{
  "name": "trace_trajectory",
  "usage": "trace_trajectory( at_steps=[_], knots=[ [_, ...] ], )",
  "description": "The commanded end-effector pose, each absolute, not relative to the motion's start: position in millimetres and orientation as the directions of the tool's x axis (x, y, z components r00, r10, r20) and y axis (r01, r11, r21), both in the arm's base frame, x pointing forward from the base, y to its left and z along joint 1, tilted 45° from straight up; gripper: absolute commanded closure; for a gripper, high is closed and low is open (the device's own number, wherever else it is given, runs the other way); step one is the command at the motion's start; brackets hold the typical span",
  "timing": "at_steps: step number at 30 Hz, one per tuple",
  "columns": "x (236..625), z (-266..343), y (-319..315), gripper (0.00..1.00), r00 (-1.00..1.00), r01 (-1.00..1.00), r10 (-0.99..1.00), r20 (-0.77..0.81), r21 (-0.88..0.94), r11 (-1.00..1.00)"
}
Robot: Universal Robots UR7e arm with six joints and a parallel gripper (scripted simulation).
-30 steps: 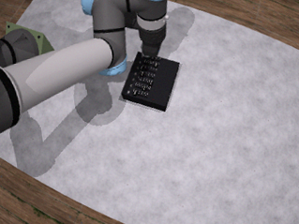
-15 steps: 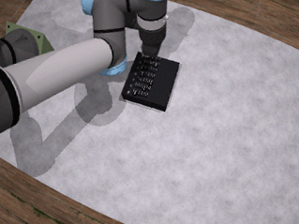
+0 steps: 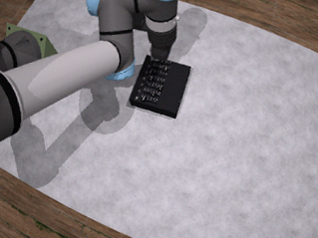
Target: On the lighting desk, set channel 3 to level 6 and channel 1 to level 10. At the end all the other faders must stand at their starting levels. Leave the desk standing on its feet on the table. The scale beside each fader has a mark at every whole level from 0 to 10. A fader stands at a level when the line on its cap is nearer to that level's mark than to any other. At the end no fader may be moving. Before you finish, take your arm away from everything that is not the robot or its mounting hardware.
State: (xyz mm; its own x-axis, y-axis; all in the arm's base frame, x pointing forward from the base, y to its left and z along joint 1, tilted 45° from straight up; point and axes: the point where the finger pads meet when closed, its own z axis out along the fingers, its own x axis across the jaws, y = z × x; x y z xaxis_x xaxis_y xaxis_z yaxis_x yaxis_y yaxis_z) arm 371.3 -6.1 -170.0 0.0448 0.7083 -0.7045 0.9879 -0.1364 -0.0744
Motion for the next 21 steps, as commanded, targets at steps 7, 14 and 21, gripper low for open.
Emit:
trace_trajectory(
  at_steps=[7,14,21],
  knots=[
    [371.6,-170.7,-8.7,1.00,0.047,0.988,0.708,-0.705,-0.073,-0.138],
    [371.1,-173.0,-11.0,1.00,0.047,0.988,0.708,-0.705,-0.073,-0.138],
    [370.4,-176.4,-14.3,1.00,0.047,0.988,0.708,-0.705,-0.073,-0.138]
  ],
)
